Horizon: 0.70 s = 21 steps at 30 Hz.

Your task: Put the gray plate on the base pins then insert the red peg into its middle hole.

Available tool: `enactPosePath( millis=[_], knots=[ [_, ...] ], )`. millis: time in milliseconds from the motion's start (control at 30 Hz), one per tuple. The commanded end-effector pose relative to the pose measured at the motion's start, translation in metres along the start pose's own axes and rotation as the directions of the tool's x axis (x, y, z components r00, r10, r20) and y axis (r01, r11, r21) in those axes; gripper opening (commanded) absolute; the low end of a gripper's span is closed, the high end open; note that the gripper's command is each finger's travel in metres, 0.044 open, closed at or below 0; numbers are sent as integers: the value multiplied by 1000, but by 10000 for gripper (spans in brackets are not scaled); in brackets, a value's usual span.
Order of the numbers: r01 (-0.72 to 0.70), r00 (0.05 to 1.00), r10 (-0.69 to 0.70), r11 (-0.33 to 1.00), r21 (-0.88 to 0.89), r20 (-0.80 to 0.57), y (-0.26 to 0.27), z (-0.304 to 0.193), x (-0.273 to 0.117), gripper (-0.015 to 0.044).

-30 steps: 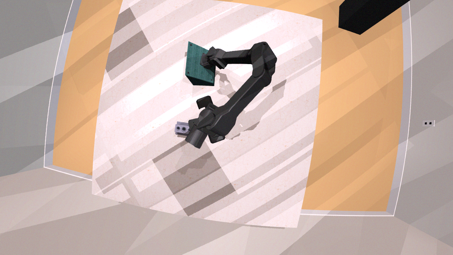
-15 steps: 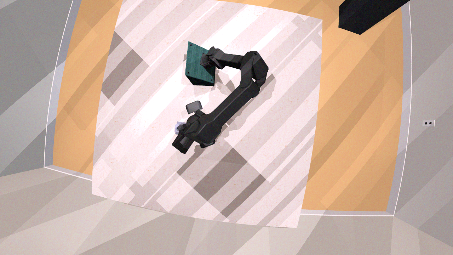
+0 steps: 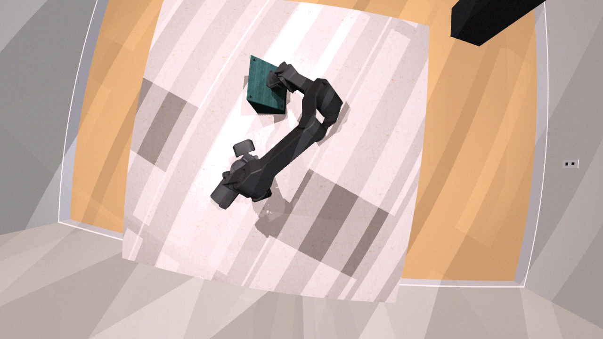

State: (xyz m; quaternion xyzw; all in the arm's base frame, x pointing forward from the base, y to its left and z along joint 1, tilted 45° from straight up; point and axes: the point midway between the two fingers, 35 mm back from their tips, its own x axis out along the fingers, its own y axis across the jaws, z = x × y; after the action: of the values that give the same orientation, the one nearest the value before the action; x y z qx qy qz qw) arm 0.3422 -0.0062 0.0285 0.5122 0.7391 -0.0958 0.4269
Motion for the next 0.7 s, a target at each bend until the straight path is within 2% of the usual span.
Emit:
enactPosePath(
  millis=[0, 667],
  knots=[
    [2, 1000, -2, 1000, 6, -1, -3, 12, 0, 0],
    [-4, 1000, 4, 1000, 15, -6, -16, 61, 5, 0]
  ],
)
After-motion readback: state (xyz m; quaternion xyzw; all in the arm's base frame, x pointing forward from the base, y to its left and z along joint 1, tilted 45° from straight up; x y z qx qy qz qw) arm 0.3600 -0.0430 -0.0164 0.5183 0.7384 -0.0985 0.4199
